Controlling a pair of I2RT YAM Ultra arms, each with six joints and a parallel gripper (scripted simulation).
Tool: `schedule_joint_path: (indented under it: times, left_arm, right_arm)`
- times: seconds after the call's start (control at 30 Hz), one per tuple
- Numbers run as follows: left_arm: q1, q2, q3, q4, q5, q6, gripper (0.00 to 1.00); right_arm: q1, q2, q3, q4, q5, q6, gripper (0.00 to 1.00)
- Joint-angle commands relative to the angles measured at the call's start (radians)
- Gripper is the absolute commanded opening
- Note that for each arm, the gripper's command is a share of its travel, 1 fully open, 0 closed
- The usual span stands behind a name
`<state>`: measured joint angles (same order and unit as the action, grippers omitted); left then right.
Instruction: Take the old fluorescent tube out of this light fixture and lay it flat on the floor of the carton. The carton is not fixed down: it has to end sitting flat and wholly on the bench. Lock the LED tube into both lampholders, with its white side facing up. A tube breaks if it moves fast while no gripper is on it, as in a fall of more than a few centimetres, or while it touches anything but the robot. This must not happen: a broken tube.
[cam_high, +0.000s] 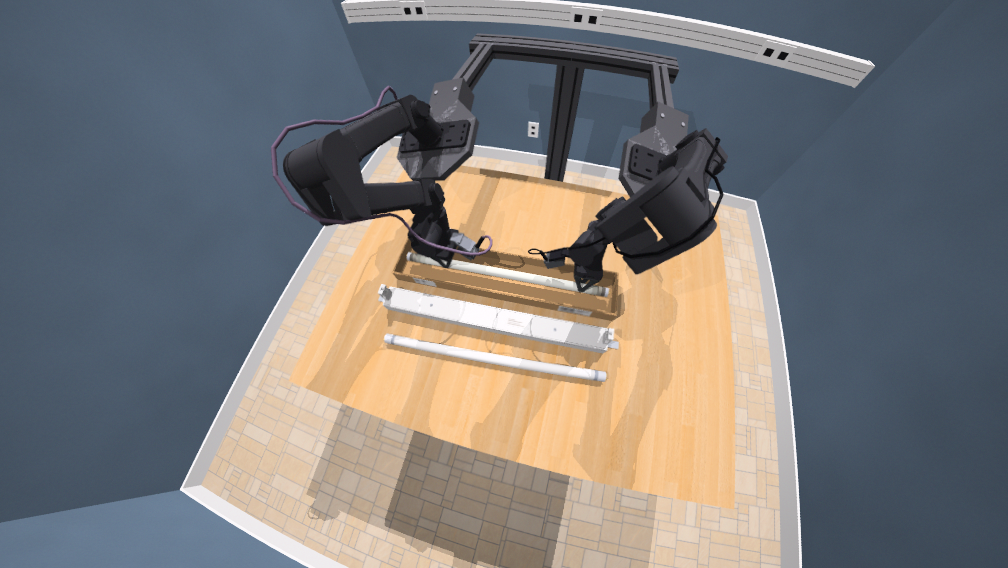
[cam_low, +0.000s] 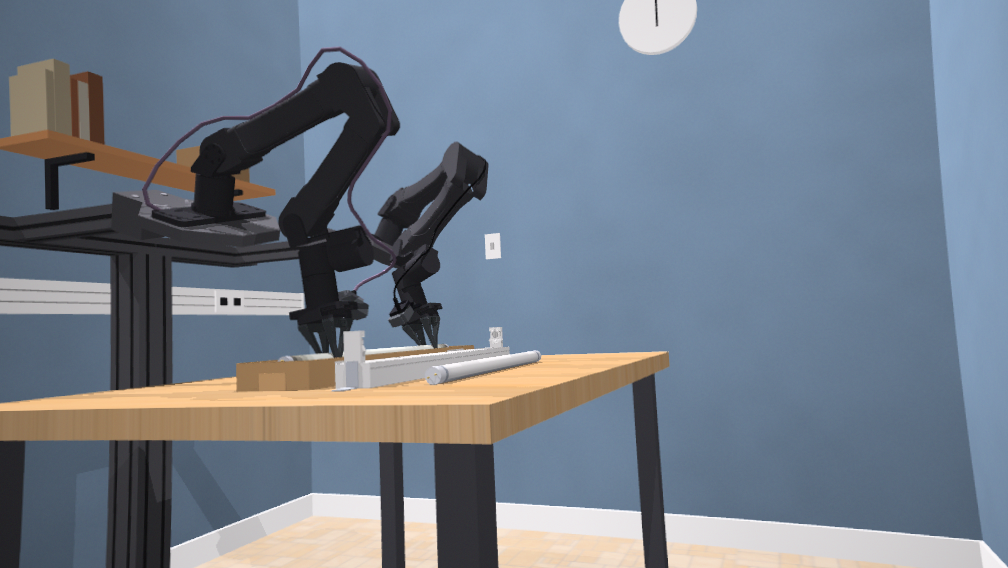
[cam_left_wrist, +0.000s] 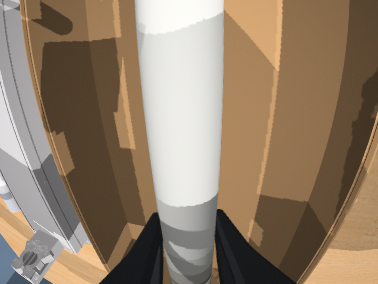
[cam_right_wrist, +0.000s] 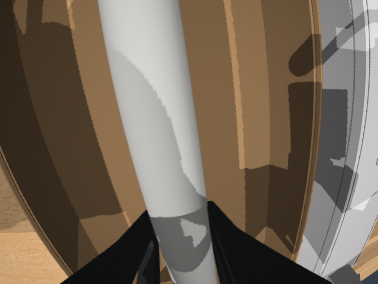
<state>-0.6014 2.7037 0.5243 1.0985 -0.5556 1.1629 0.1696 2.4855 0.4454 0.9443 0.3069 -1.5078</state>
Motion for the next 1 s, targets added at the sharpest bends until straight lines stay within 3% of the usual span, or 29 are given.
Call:
schedule_joint_path:
  times: [0.0, 0.67, 0.77, 0.8, 0.97]
  left_arm:
    - [0.012, 0.028, 0.021, 0.026, 0.009, 0.021, 0.11]
    - [0.047, 0.107, 0.074, 0.066, 0.024, 0.057, 0.11]
    - [0.028, 0.106, 0.047, 0.026, 0.011, 0.054, 0.11]
    - [0.027, 0.107, 0.054, 0.027, 0.01, 0.054, 0.32]
    - [0.026, 0.107, 0.054, 0.027, 0.017, 0.049, 0.32]
  right_arm:
    - [-0.009, 0.029, 0.021, 0.027, -0.012, -0.012, 0.11]
    - [-0.035, 0.113, 0.074, 0.063, -0.022, -0.035, 0.11]
    - [-0.014, 0.092, 0.034, 0.036, -0.007, -0.026, 0.11]
    - [-0.022, 0.088, 0.038, 0.03, -0.011, -0.028, 0.11]
    - [-0.025, 0.088, 0.037, 0.03, -0.02, -0.028, 0.11]
